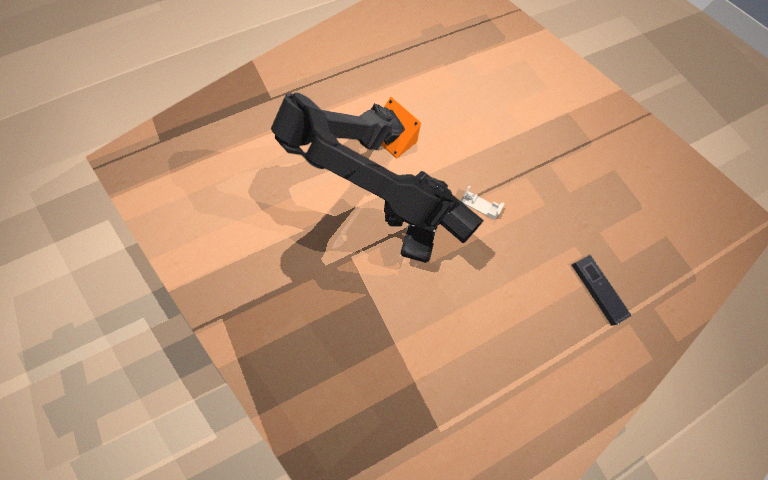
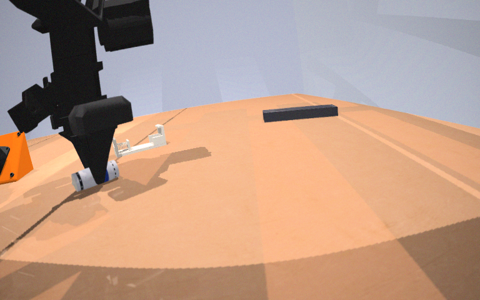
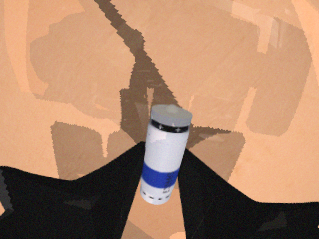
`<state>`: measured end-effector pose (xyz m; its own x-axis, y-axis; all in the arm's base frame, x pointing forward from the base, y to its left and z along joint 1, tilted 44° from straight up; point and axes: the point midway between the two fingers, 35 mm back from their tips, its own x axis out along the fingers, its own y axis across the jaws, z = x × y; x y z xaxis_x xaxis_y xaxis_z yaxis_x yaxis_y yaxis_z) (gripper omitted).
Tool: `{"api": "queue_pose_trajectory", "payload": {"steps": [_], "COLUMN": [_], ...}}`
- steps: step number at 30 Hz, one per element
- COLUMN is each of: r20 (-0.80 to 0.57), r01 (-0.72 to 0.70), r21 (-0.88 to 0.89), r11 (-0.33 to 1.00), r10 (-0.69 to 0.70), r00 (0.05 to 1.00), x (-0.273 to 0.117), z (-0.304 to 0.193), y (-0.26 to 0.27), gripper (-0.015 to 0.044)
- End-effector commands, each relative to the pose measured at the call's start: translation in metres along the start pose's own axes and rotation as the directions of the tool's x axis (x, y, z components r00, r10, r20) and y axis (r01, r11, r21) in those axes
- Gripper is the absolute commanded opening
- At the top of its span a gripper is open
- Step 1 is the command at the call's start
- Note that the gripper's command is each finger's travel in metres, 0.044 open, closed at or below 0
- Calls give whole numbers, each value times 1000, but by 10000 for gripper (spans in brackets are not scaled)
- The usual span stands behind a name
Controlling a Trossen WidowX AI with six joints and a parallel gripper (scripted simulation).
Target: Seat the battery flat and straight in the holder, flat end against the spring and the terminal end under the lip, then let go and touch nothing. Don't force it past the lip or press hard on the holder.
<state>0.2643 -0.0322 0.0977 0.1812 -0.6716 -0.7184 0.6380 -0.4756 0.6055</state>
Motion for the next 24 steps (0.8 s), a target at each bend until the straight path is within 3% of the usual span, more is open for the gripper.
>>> {"api": "queue_pose_trajectory", "payload": {"steps": [1, 6, 12, 17, 24], "r20": [2, 1, 1, 1, -5], "r01": [-1, 0, 1, 1, 4], "r21": [-6, -6, -7, -17, -380], "r11": [1000, 1000, 1000, 1000, 925], "r10": [1, 0, -1, -1, -7], "r00": [1000, 1000, 1000, 1000, 1000], "x": [1, -5, -48, -49, -54], "z": [0, 0, 0, 0, -19], "y": [0, 0, 0, -1, -9], "gripper": [80, 80, 80, 80, 80]}}
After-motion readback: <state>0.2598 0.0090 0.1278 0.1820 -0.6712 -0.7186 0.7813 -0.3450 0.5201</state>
